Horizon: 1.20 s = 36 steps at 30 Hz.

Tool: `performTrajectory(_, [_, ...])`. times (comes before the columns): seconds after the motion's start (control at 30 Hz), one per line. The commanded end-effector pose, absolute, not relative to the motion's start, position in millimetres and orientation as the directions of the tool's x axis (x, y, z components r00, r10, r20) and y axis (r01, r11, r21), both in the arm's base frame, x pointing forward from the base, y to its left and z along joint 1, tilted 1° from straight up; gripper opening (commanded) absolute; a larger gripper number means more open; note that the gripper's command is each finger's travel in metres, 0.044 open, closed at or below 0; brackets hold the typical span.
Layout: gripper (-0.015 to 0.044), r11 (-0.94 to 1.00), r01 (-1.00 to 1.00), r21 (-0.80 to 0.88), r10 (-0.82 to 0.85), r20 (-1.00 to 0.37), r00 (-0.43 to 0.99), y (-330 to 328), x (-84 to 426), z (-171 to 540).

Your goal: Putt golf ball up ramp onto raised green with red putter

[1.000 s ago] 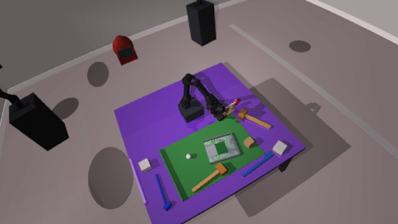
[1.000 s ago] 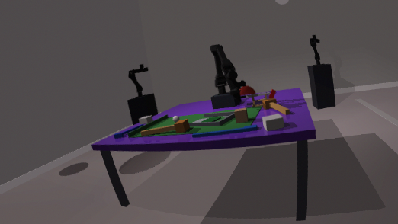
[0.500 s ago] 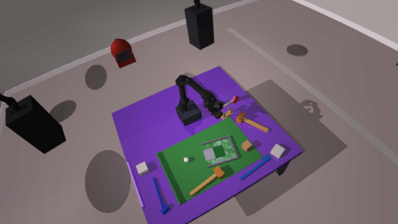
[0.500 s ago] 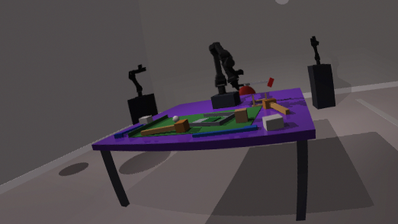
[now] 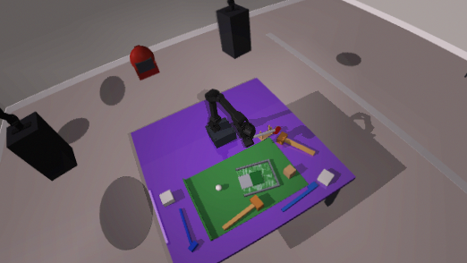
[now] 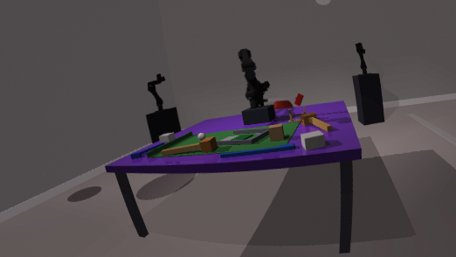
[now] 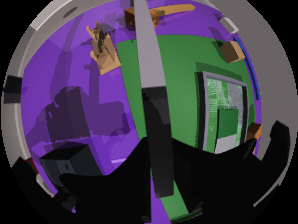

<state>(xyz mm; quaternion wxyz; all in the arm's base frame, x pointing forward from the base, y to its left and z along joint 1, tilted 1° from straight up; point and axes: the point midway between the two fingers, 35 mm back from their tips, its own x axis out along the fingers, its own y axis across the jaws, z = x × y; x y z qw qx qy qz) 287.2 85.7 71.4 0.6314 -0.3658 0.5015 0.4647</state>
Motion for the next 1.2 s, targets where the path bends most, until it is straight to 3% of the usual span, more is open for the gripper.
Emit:
performTrajectory(0.0, [0.0,0.402,-0.916,0.005,0.203,-0.975,0.085,64,295,75])
performTrajectory(0.63, [0.0,0.78,-0.625,0.022,0.113,-0.988,0.106,-44,298,79])
performTrajectory(1.17, [0.0,0.964,-0.266,0.022,0.046,-0.995,0.088,-131,271,83])
